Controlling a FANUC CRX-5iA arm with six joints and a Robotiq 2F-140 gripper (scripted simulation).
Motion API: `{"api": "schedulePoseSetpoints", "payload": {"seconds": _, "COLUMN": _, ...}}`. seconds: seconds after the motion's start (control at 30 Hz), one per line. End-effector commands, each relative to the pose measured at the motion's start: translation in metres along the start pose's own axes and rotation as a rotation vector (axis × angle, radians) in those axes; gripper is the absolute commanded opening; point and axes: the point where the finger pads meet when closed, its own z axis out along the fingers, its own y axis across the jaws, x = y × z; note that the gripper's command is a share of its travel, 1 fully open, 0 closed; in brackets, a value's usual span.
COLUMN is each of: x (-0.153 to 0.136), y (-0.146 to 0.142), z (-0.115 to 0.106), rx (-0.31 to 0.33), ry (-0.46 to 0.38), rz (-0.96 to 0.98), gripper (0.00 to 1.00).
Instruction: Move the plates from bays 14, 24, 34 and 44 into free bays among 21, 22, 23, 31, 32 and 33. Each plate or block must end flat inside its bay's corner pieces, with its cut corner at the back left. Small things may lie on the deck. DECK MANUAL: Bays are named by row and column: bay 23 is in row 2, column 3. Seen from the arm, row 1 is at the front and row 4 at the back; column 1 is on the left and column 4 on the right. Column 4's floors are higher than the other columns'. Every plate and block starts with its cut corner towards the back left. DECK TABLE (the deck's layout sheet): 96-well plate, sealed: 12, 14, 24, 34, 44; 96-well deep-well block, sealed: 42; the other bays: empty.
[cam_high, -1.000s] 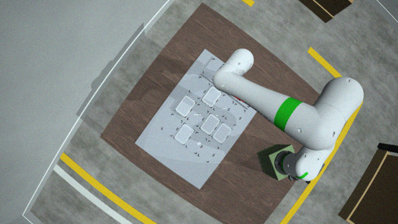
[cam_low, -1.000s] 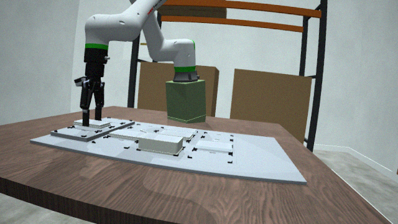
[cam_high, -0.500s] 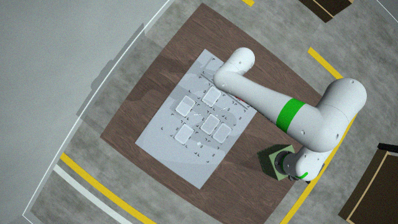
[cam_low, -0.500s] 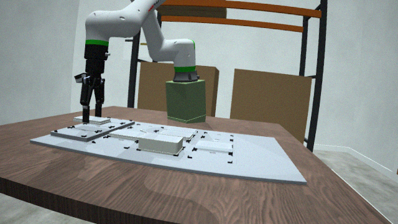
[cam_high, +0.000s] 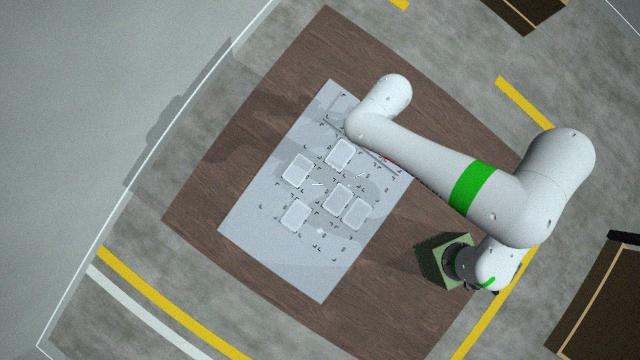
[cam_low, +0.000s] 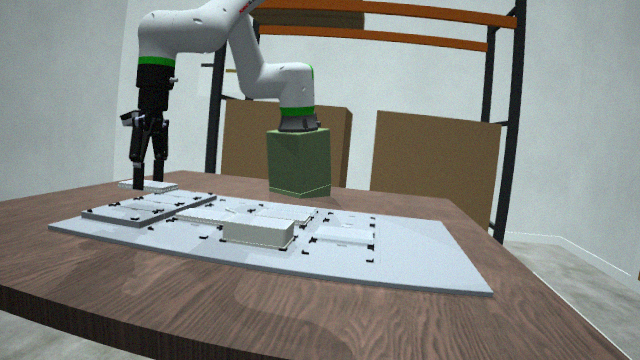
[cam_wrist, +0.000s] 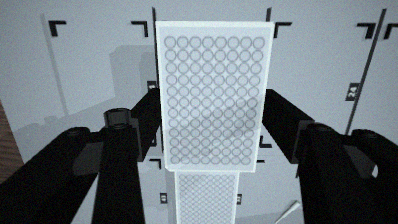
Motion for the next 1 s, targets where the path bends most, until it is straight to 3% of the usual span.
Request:
{"api": "schedulePoseSetpoints", "payload": {"seconds": 0.0, "x": 0.0, "y": -0.001, "z": -0.007, "rx": 0.002, "ry": 0.001, "rz": 0.0, "gripper": 0.1}}
{"api": "schedulePoseSetpoints", "payload": {"seconds": 0.4, "x": 0.0, "y": -0.001, "z": -0.013, "rx": 0.002, "ry": 0.001, "rz": 0.0, "gripper": 0.1}}
{"api": "schedulePoseSetpoints", "payload": {"seconds": 0.97, "x": -0.039, "y": 0.008, "z": -0.012, "rx": 0.002, "ry": 0.001, "rz": 0.0, "gripper": 0.1}}
